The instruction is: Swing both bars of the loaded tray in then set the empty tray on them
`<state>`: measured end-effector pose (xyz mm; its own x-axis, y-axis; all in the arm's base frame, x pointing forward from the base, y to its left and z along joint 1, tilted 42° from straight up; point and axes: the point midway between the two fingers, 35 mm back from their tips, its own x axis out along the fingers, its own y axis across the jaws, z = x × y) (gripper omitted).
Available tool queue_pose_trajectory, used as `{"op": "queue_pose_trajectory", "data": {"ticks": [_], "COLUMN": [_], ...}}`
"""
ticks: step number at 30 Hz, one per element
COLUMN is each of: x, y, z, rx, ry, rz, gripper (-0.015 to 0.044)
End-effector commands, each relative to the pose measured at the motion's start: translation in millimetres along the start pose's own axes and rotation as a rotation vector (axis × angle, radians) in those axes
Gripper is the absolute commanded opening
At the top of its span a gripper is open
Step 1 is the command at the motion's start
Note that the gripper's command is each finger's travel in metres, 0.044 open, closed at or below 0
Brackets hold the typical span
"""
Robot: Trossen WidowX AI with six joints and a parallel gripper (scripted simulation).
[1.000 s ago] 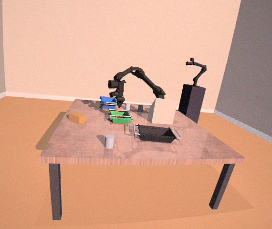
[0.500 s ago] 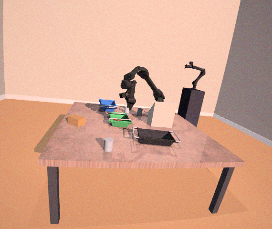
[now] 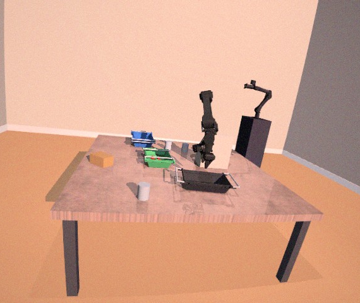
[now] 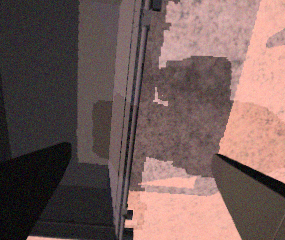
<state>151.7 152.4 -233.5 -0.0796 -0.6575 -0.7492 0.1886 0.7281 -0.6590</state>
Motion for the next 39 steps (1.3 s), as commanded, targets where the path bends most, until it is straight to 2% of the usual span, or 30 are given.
{"op": "queue_pose_trajectory", "data": {"ticks": [1, 8, 23, 28, 39], "x": [2.1, 13.1, 83.0, 86.1, 86.1], "y": [1.8, 3.2, 4.4, 4.2, 4.2], "z": [-3.9, -2.7, -1.1, -1.2, -1.2], "rx": [0.032, 0.032, 0.033, 0.034, 0.034], "ry": [0.001, 0.001, -0.002, -0.002, -0.002], "rz": [0.017, 0.017, 0.017, 0.017, 0.017], "gripper": [0.044, 0.044, 0.044, 0.044, 0.0279]}}
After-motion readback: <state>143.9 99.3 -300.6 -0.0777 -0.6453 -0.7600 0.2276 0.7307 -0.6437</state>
